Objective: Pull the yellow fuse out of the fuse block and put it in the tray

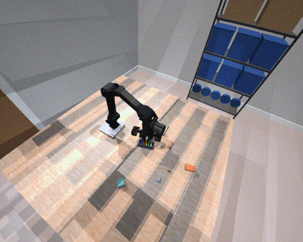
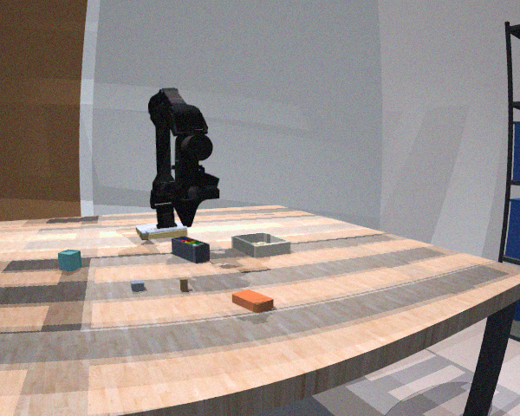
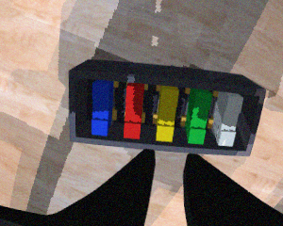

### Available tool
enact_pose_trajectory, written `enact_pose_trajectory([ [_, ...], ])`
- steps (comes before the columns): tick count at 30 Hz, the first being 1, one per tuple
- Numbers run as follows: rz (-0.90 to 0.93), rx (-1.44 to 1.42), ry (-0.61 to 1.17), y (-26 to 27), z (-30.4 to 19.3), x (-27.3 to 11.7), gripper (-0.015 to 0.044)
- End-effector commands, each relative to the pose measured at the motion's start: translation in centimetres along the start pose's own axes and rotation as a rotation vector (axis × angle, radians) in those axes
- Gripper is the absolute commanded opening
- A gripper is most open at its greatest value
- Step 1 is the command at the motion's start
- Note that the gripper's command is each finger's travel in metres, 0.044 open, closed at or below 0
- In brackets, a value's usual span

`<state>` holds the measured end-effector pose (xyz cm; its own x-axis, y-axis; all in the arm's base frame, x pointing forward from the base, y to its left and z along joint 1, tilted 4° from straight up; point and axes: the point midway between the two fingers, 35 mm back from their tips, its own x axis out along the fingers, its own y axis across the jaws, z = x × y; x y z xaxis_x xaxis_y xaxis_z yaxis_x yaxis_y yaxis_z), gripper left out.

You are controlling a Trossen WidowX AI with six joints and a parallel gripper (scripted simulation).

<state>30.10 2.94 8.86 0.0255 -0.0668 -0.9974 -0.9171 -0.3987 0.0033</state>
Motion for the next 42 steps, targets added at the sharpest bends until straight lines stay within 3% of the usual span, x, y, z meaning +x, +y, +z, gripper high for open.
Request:
enact_pose_trajectory([
  [1, 0.007, -0.021, -0.008, 0.0, 0.5, 0.1, 0.0064],
  [42, 0.008, -0.021, -0.008, 0.0, 0.6, 3.2, 0.0064],
])
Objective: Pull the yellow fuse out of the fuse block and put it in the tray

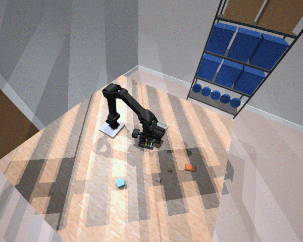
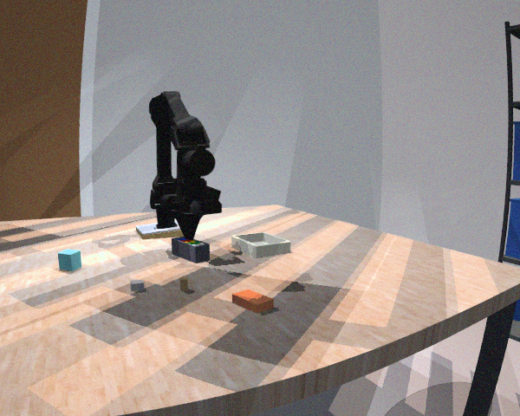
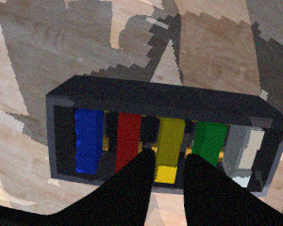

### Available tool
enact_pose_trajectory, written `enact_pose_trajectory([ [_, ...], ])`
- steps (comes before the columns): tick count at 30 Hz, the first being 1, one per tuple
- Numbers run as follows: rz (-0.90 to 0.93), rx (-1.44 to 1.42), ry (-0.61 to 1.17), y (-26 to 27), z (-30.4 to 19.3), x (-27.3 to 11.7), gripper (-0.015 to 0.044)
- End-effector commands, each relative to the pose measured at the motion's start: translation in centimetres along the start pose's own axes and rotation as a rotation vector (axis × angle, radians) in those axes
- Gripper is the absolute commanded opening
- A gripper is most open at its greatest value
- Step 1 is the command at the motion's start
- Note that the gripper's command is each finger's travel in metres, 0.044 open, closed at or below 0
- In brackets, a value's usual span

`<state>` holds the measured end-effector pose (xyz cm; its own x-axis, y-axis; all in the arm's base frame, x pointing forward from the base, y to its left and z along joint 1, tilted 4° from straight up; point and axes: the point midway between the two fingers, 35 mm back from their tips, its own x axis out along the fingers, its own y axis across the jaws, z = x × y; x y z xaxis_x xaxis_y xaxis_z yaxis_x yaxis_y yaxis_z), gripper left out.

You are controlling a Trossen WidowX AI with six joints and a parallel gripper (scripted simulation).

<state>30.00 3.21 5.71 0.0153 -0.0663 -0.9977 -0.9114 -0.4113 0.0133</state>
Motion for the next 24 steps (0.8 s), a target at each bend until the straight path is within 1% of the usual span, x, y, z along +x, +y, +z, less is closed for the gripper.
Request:
enact_pose_trajectory([
  [1, -0.002, -0.006, -0.003, 0.0, 0.0, 0.1, 0.0064],
  [23, -0.001, -0.006, -0.003, 0.0, 0.0, 1.1, 0.0064],
  [24, -0.001, 0.0, 0.0, 0.0, 0.0, 1.0, 0.0057],
])
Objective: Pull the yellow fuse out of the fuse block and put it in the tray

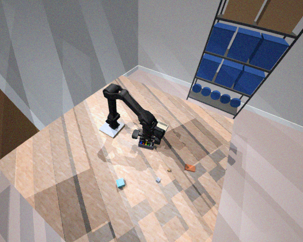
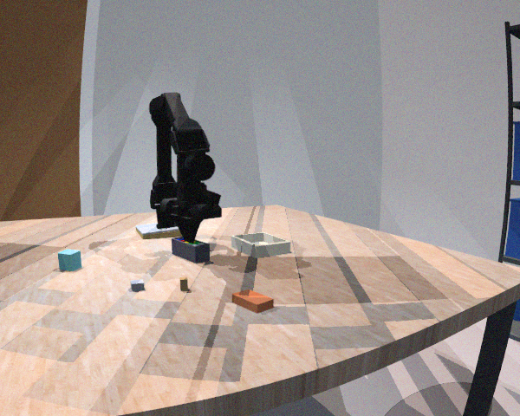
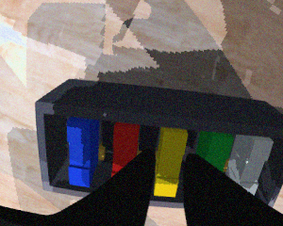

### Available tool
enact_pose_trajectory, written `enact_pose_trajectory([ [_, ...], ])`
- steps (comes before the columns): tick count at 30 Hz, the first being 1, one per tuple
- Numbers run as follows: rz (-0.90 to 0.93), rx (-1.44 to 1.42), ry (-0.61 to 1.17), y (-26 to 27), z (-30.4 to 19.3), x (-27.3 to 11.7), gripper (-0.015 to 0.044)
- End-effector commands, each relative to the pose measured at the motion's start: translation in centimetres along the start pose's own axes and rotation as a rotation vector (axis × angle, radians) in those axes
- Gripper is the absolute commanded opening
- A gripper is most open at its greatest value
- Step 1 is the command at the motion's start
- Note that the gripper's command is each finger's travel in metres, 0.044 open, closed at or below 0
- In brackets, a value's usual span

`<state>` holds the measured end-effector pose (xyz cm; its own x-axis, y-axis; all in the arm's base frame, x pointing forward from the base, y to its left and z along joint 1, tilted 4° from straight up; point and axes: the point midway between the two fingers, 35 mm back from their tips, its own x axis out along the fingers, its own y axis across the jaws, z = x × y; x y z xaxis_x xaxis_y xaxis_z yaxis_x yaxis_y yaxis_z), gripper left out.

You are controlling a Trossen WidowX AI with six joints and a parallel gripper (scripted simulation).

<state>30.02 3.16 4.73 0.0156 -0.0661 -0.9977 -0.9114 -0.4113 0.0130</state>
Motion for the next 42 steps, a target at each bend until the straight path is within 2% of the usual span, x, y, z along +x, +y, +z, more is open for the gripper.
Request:
enact_pose_trajectory([
  [1, 0.0, 0.0, 0.0, 0.0, 0.0, 0.0, 0.005],
  [9, 0.0, 0.0, 0.0, 0.0, 0.0, 0.0, 0.0],
  [42, -0.001, -0.002, -0.001, -0.1, 0.0, -1.4, 0.0],
])
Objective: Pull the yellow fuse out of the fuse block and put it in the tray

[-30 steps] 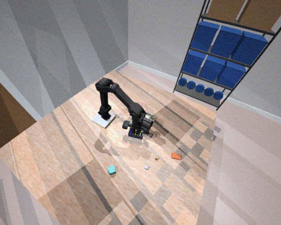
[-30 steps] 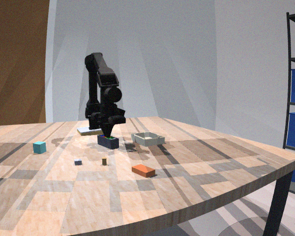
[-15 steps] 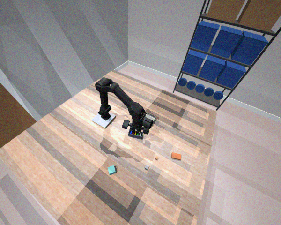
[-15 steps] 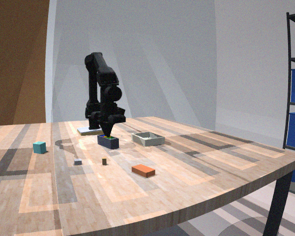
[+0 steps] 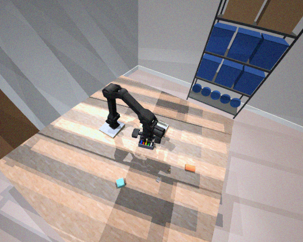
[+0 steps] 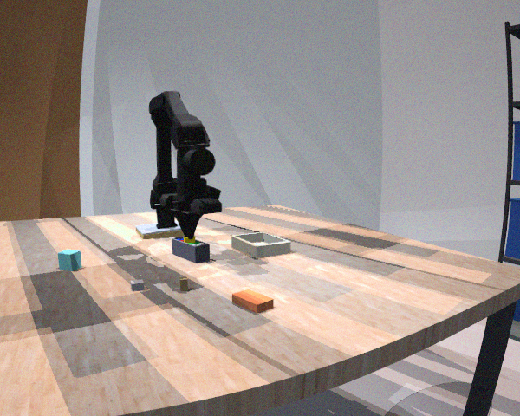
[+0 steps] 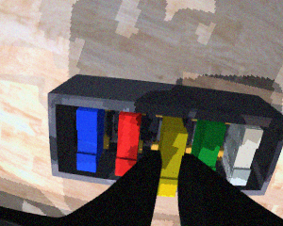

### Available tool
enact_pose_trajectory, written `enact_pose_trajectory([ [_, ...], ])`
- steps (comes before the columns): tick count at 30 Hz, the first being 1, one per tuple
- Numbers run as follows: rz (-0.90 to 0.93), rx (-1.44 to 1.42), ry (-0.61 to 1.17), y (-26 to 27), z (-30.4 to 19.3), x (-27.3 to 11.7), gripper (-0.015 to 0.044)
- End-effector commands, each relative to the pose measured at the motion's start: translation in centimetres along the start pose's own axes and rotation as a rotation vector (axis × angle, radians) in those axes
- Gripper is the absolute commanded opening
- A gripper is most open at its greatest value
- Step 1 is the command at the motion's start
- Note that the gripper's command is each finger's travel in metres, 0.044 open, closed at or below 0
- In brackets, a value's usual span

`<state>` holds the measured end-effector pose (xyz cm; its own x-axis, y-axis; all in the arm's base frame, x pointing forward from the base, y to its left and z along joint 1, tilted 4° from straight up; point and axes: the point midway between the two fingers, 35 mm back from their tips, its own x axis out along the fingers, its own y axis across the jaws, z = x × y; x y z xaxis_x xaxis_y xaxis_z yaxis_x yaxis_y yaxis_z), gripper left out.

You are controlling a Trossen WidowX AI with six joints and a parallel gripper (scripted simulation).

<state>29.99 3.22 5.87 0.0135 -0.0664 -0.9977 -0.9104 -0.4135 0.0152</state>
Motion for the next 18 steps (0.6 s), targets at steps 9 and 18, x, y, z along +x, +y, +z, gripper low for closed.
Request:
enact_pose_trajectory([
  [9, -0.003, 0.0, -0.001, -0.09, -0.01, -0.72, 0.0],
  [18, -0.003, -0.001, -0.001, -0.09, 0.0, -1.16, 0.0],
])
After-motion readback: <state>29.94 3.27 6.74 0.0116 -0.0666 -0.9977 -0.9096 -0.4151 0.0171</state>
